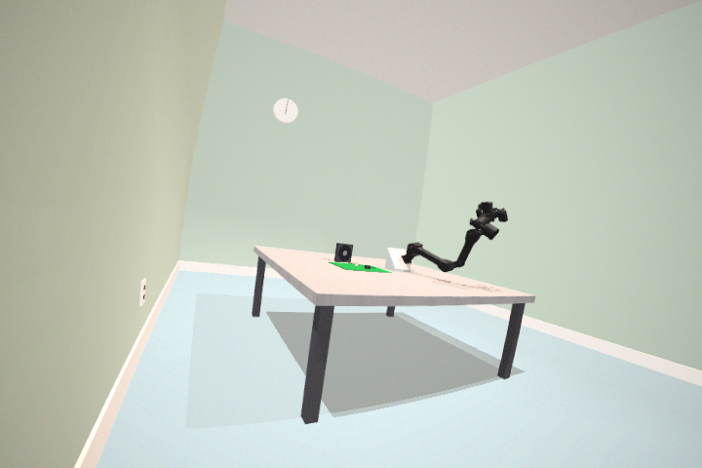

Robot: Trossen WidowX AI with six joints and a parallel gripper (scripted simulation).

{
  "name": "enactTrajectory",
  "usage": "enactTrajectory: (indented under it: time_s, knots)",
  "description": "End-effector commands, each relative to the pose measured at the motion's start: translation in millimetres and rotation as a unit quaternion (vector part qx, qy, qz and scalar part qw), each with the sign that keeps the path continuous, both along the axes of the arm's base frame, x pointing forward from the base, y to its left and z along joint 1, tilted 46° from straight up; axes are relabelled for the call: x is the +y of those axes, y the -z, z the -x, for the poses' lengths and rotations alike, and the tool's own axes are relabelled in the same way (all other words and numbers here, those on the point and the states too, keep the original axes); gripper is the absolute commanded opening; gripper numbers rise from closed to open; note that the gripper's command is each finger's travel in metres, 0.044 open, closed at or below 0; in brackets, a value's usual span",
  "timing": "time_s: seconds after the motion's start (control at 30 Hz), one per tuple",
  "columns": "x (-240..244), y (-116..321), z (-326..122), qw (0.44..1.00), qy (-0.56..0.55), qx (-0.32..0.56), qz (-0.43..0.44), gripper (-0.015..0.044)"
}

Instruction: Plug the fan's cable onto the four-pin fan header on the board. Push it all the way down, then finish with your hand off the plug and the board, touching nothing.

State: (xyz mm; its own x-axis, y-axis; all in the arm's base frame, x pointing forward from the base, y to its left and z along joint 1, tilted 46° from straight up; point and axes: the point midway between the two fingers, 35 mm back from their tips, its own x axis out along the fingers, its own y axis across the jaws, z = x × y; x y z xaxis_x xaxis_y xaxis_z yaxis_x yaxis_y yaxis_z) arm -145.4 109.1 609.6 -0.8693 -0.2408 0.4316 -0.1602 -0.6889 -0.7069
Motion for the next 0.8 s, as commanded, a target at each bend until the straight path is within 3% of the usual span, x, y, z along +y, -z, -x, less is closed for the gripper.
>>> enactTrajectory:
  time_s: [0.0, 0.4, 0.77]
  knots:
    - [-59, -9, -8, 0.997, -0.064, 0.029, -0.024, 0.021]
    - [-209, -9, -62, 0.958, -0.278, 0.052, -0.045, 0.021]
    - [-349, 52, -159, 0.848, -0.518, -0.025, -0.106, 0.021]
